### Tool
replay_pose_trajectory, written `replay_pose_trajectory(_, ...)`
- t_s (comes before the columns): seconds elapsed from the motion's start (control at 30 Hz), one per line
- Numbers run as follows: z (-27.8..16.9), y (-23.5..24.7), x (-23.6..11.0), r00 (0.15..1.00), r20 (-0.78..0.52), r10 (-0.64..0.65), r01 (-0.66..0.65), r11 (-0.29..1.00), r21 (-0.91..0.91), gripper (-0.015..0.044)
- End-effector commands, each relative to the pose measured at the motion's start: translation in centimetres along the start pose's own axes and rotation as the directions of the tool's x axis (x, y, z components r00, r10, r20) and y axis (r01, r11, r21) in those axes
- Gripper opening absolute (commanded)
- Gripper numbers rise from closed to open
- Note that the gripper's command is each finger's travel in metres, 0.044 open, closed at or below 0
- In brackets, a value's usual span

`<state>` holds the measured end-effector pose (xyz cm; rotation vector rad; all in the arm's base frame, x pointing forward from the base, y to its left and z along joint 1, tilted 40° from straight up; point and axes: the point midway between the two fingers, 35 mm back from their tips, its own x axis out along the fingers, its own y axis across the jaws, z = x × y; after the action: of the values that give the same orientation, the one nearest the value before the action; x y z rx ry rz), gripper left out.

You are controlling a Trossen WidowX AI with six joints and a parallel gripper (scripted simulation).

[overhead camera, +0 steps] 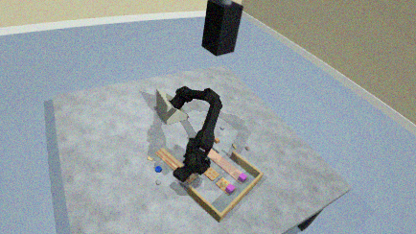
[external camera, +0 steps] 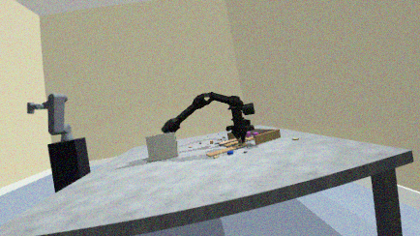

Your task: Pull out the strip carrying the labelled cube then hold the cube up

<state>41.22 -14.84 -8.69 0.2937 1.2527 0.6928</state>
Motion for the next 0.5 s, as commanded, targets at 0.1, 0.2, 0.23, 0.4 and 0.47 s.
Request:
replay_pose_trajectory(0.1,-1.6,1.2,-1.8,1.000,0.001,-0.007,0.007,1.000,-0.003,0.0000)
replay_pose_trajectory(0.2,-2.3,1.8,-2.4,1.000,0.001,-0.006,0.006,1.000,-0.002,0.0000)
replay_pose_trajectory(0.23,-2.6,2.0,-2.6,1.000,0.001,-0.005,0.005,1.000,-0.002,0.0000)
replay_pose_trajectory(0.4,-3.7,3.0,-3.4,1.000,0.001,-0.004,0.004,1.000,0.000,0.0000)
replay_pose_trajectory(0.47,-3.7,3.0,-3.4,1.000,0.001,-0.004,0.004,1.000,0.000,0.0000)
